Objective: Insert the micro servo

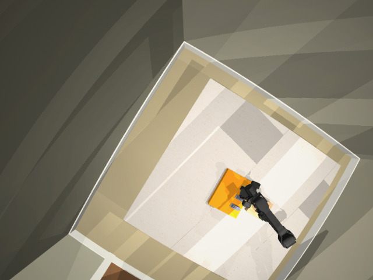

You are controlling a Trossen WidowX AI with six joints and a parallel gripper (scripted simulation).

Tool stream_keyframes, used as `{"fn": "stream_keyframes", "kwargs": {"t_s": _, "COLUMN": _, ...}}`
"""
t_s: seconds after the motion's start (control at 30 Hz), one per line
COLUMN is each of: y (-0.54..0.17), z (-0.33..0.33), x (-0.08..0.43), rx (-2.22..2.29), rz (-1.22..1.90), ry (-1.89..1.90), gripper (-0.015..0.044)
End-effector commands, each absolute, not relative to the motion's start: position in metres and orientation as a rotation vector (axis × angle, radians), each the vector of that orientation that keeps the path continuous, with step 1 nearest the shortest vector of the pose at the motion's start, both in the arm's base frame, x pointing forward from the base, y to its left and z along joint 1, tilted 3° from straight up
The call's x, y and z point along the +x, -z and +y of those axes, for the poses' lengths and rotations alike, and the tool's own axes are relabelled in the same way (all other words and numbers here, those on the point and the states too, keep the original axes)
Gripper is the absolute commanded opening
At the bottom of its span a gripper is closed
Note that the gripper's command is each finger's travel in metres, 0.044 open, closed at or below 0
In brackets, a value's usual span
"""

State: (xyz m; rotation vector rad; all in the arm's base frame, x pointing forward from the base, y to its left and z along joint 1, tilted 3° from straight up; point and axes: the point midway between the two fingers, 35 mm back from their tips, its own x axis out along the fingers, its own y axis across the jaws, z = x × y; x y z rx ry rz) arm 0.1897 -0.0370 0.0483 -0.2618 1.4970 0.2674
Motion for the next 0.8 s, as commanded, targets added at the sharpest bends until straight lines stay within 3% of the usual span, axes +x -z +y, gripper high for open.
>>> {"fn": "stream_keyframes", "kwargs": {"t_s": 0.0, "y": -0.045, "z": -0.036, "x": 0.19, "rx": -0.257, "rz": 1.495, "ry": -0.271, "gripper": 0.0}}
{"fn": "stream_keyframes", "kwargs": {"t_s": 0.07, "y": -0.043, "z": -0.036, "x": 0.19, "rx": -0.257, "rz": 1.495, "ry": -0.271, "gripper": 0.0}}
{"fn": "stream_keyframes", "kwargs": {"t_s": 0.3, "y": -0.045, "z": -0.037, "x": 0.189, "rx": -0.257, "rz": 1.495, "ry": -0.271, "gripper": 0.0184}}
{"fn": "stream_keyframes", "kwargs": {"t_s": 0.67, "y": -0.081, "z": -0.038, "x": 0.187, "rx": -0.258, "rz": 1.495, "ry": -0.271, "gripper": 0.0187}}
{"fn": "stream_keyframes", "kwargs": {"t_s": 0.77, "y": -0.085, "z": -0.038, "x": 0.197, "rx": -0.259, "rz": 1.487, "ry": -0.264, "gripper": 0.0266}}
